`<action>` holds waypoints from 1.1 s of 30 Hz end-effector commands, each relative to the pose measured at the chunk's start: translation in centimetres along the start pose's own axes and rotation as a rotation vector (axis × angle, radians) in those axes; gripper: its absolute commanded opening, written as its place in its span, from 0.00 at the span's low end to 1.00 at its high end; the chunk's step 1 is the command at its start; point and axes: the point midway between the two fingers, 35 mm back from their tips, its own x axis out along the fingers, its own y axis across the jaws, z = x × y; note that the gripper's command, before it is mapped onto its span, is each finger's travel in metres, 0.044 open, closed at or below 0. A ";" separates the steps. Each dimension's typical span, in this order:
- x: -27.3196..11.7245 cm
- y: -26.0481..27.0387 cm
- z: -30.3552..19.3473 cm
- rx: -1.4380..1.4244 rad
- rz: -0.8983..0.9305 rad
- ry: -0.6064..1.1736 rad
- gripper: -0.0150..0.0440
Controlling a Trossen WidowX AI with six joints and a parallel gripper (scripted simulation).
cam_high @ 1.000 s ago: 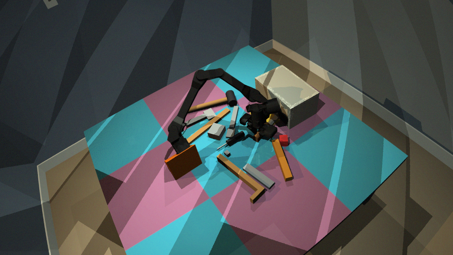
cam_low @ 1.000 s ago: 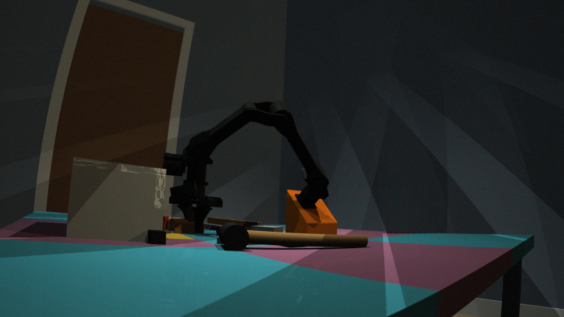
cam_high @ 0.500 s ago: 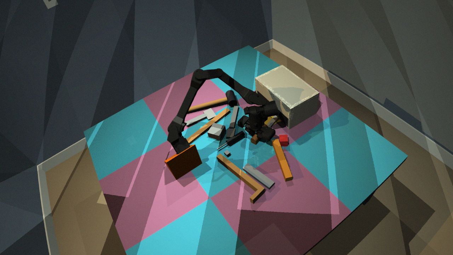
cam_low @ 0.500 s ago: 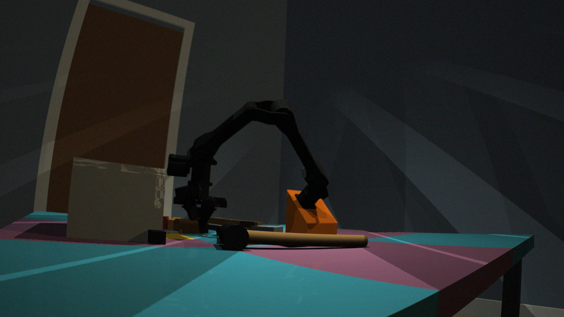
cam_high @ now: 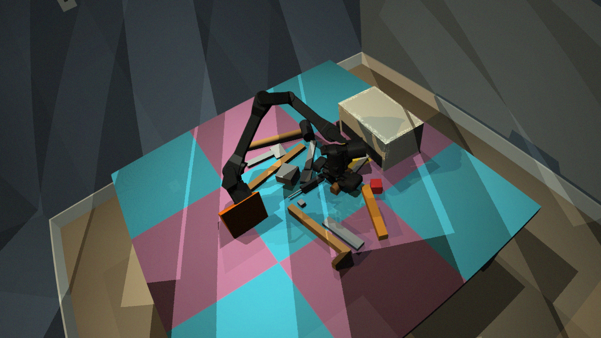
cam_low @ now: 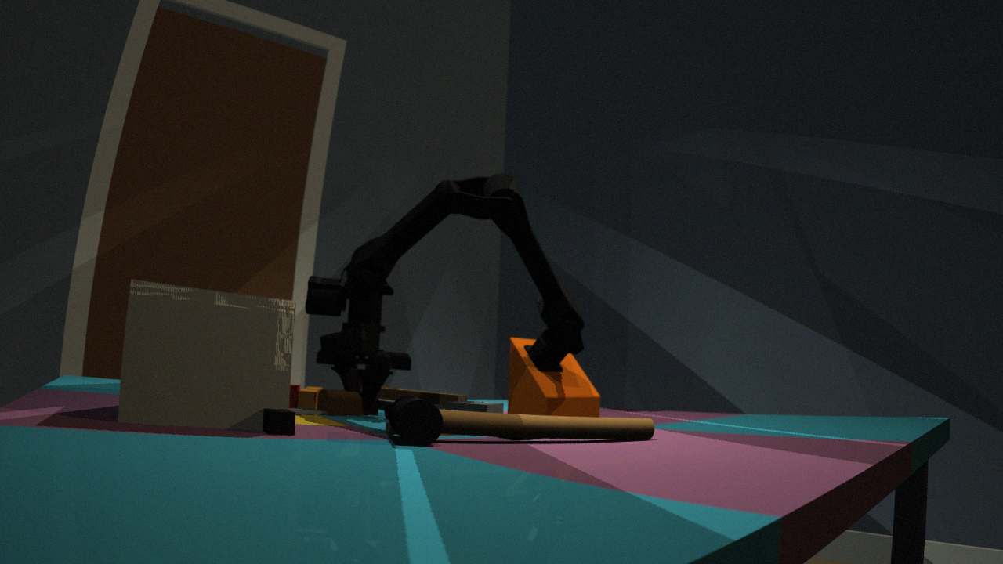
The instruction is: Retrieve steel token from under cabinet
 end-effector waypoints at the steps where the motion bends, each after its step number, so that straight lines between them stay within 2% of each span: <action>1: 0.1 0.0 -0.8 0.000 0.001 0.003 0.25; 33: 0.1 -0.3 -5.7 0.001 0.000 0.005 0.25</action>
